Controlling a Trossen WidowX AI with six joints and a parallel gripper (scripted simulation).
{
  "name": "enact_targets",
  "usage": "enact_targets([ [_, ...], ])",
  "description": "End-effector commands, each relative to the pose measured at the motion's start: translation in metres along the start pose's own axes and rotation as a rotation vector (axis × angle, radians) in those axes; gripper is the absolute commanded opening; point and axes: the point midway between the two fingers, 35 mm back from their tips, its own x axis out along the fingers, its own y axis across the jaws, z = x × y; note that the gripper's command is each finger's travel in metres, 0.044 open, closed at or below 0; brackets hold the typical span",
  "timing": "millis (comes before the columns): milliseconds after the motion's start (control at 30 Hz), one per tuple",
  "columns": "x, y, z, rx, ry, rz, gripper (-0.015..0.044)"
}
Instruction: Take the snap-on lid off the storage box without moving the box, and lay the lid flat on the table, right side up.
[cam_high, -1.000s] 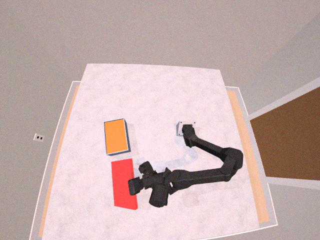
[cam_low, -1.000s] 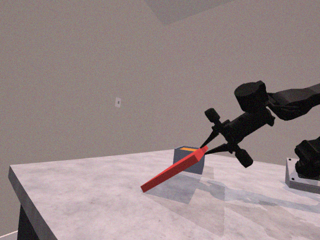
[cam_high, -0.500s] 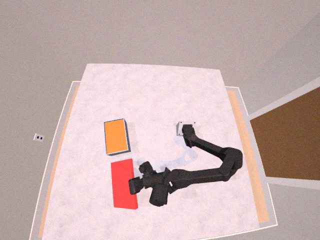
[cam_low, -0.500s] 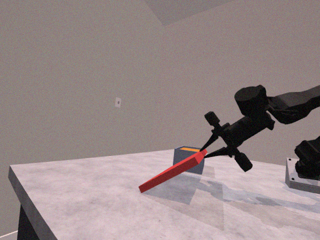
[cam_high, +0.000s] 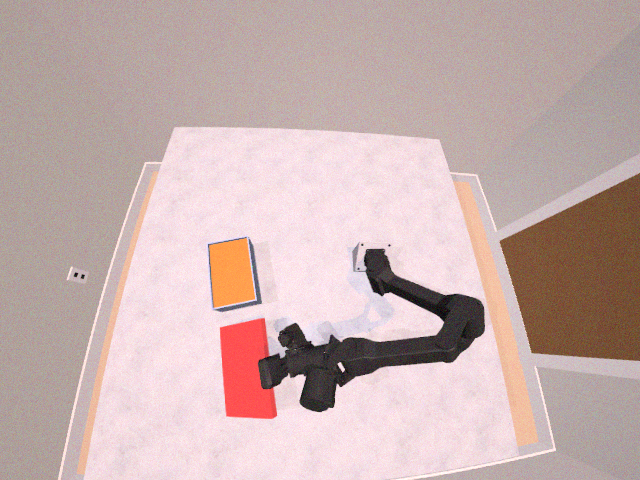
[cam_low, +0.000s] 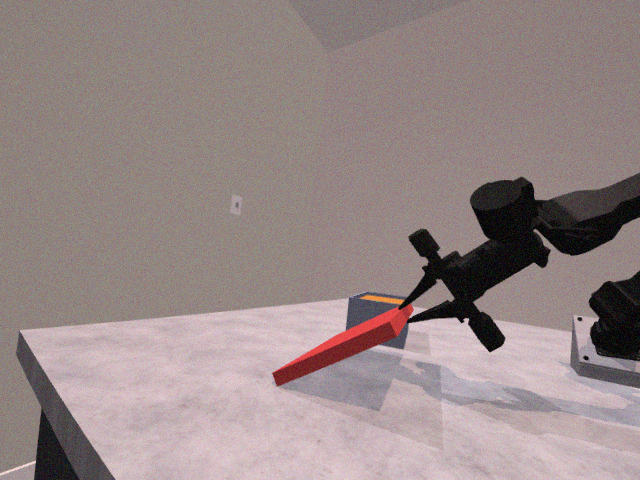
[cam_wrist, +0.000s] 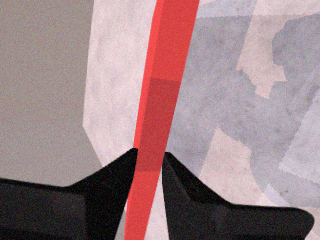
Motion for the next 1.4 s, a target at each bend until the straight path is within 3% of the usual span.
enact_targets([
  [0, 0.007, -0.011, 0.003, 0.003, -0.006, -0.026, 0.0000],
  [1100, 0.023, -0.031, 0.003, 0.004, -0.006, -0.026, 0.0000],
  [1367, 0.019, -0.026, 0.000, 0.004, -0.006, -0.026, 0.0210],
])
